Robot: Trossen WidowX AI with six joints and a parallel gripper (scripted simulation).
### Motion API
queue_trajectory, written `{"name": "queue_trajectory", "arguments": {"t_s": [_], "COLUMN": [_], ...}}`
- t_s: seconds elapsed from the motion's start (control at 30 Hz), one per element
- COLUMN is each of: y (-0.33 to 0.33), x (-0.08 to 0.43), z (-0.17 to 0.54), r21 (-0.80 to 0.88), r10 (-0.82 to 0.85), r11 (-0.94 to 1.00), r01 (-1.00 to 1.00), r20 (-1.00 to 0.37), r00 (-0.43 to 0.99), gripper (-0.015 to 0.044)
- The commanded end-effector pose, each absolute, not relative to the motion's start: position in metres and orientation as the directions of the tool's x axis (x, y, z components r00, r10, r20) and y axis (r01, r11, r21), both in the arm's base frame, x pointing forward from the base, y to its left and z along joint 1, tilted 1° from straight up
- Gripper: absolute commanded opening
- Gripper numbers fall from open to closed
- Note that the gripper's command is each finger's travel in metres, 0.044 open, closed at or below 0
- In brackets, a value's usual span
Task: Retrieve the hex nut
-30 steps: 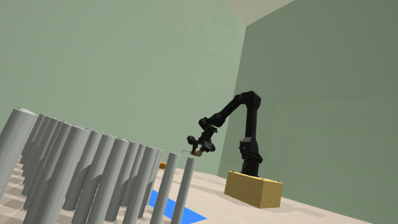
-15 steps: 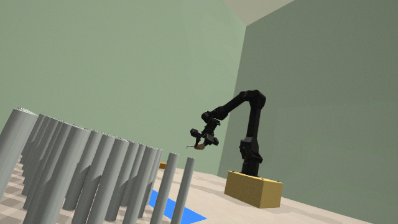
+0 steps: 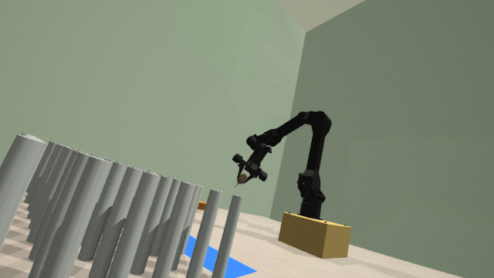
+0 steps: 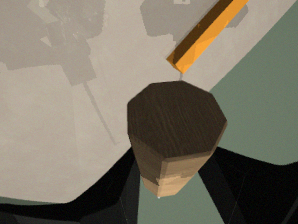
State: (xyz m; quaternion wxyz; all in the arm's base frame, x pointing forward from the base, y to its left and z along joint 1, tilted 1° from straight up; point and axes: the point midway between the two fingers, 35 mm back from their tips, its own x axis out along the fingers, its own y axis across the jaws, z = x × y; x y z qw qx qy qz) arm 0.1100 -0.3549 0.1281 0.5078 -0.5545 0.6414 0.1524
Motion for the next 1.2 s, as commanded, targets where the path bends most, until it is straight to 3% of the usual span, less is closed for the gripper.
{"name": "queue_trajectory", "arguments": {"t_s": [0.0, 0.6, 1.17], "y": [-0.349, -0.32, -0.288], "x": [0.119, 0.163, 0.2], "z": [0.13, 0.134, 0.14], "r21": [-0.424, -0.568, -0.465], "r10": [-0.549, -0.503, -0.444], "r11": [0.403, 0.709, 0.885], "r01": [-0.811, -0.417, 0.033], "r20": [-0.821, -0.823, -0.819], "r00": [0.156, 0.265, 0.362], "gripper": [0.0, 0.0, 0.0]}}
